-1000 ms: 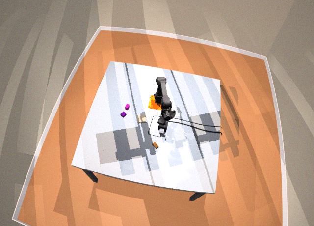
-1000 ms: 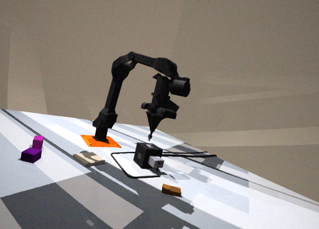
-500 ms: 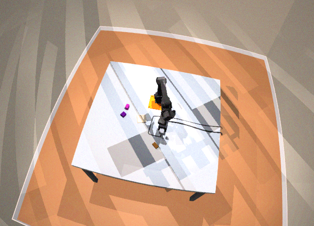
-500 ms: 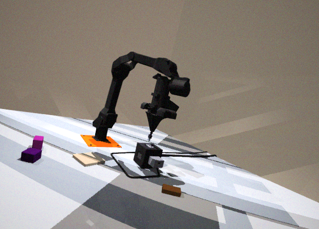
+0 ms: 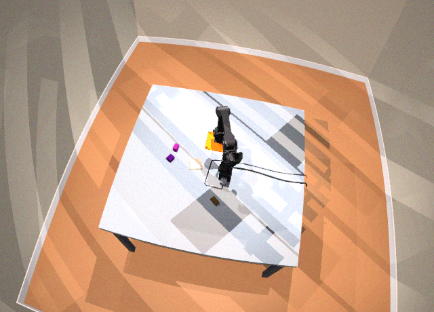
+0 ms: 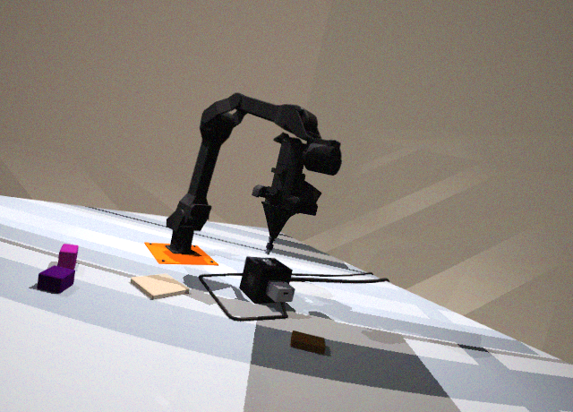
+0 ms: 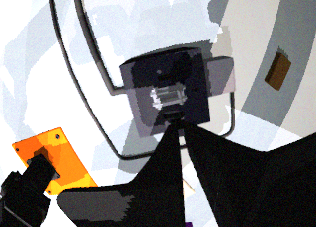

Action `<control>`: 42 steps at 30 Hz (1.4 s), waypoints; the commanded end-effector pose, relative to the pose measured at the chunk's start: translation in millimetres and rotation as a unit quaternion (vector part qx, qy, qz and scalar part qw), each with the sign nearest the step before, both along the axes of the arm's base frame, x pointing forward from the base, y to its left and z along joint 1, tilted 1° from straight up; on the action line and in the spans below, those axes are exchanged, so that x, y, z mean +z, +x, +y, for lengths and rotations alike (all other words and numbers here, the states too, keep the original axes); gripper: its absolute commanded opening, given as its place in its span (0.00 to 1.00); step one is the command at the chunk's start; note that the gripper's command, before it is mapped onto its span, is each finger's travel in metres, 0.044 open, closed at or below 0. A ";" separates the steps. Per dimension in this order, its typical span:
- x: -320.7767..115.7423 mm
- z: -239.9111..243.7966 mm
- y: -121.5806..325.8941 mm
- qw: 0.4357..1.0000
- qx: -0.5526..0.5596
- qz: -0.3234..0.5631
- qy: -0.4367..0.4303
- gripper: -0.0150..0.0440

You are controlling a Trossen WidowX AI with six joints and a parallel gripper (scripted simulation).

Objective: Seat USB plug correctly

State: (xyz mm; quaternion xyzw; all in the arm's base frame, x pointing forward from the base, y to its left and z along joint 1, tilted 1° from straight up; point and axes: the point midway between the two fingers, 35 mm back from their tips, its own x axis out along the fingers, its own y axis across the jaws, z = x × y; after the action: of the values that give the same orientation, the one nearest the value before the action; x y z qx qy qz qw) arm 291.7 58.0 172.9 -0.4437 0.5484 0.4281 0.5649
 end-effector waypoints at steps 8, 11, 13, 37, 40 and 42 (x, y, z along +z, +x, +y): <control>-1.3 1.0 0.6 1.000 0.005 -0.002 0.005 0.25; -1.7 1.2 0.7 1.000 0.006 -0.002 0.006 0.25; -1.9 1.3 0.7 1.000 0.007 -0.002 0.006 0.25; -4.7 2.4 1.3 1.000 0.014 -0.004 0.013 0.25; -5.1 2.5 1.4 1.000 0.015 -0.004 0.014 0.25; -5.3 2.6 1.4 1.000 0.016 -0.004 0.014 0.25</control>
State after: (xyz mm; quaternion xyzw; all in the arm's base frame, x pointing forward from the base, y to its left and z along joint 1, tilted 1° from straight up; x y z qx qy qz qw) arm 292.7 59.9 168.0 -0.4453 0.5361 0.4400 0.5663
